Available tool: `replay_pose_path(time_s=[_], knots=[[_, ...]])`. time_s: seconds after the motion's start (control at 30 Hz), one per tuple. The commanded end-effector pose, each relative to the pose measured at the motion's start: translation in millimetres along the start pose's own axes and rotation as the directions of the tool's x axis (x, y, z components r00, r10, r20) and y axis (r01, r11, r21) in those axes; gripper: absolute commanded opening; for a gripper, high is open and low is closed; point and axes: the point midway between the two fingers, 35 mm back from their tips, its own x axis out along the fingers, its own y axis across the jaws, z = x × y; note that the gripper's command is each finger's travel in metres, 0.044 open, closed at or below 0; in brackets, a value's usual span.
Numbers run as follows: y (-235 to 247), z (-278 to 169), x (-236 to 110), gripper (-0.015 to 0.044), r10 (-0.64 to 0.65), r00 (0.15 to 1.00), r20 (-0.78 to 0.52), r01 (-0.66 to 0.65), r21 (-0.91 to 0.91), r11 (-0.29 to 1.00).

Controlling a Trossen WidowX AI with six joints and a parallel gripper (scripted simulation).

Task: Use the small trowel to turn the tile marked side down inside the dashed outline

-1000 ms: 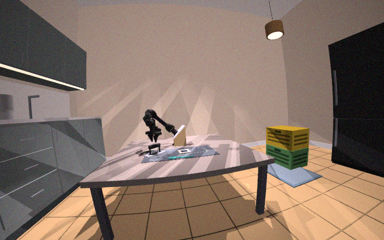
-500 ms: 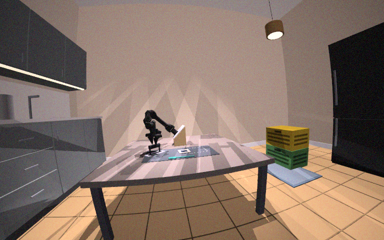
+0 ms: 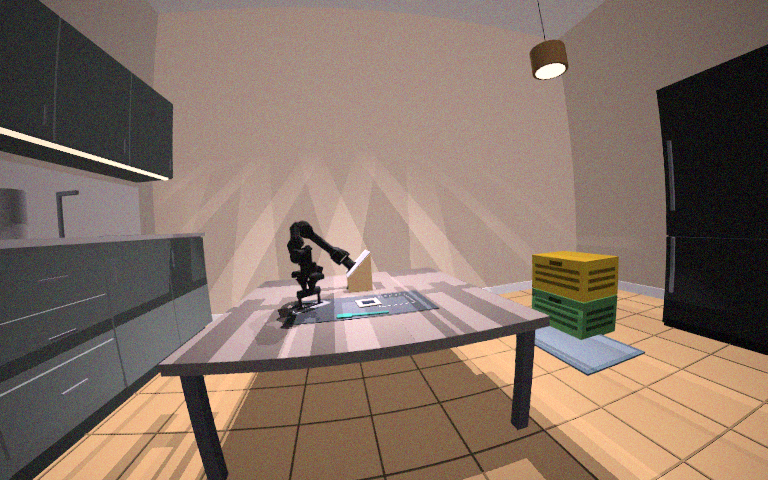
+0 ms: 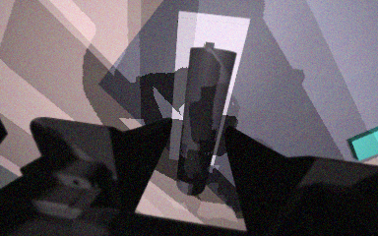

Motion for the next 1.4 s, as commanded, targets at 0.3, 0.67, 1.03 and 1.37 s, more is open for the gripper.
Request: replay_pose_path(time_s=[0.3,0.67,1.03,1.37], knots=[[-0.7,0.6,1.8,0.0130,-0.003,1.000,0.001,0.003,-0.003,1.000],[-0.7,0.6,1.8,0.0130,-0.003,1.000,0.001,0.003,-0.003,1.000],[-0.7,0.5,1.8,0.0130,-0.003,1.000,0.001,0.003,0.186,0.982],[-0.7,0.5,1.8,0.0130,-0.003,1.000,0.001,0.003,0.342,0.940]])
